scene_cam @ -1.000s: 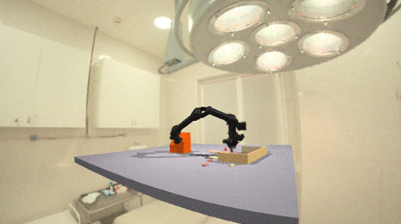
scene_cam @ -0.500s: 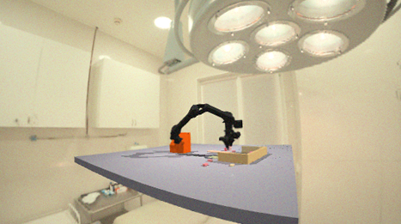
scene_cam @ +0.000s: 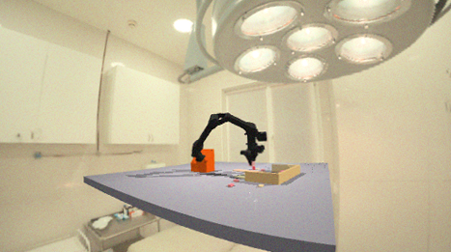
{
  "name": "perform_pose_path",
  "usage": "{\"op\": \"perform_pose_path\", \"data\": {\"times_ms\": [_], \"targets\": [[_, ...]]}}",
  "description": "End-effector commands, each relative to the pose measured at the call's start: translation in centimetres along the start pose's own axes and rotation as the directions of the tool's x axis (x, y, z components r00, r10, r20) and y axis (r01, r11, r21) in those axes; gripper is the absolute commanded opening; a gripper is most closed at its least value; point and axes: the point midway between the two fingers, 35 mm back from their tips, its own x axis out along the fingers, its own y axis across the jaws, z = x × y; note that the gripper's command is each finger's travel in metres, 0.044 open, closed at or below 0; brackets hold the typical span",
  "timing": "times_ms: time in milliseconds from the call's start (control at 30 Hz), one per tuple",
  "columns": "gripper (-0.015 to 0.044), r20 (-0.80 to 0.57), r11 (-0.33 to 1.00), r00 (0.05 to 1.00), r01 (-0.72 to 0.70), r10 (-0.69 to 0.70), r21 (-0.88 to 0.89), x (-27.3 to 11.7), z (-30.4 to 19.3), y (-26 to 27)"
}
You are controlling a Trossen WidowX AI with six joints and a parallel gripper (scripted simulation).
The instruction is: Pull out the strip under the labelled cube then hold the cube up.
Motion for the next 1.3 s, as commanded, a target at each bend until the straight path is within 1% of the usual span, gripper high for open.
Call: {"op": "perform_pose_path", "data": {"times_ms": [0,733,800,1000,1267], "targets": [[0.0000,0.003,1.000,1.000,-0.010,0.009,0.011,-0.4,-0.9,-0.5],[0.0000,0.001,1.000,1.000,-0.008,0.008,0.007,-0.2,-7.3,-3.2],[0.0000,0.001,1.000,1.000,-0.008,0.008,0.007,-0.6,-7.2,-3.2],[0.0000,0.000,1.000,1.000,-0.009,0.009,0.007,-3.7,-7.3,-3.2],[0.0000,0.000,1.000,1.000,-0.009,0.009,0.007,-3.8,-7.3,-3.2]]}}
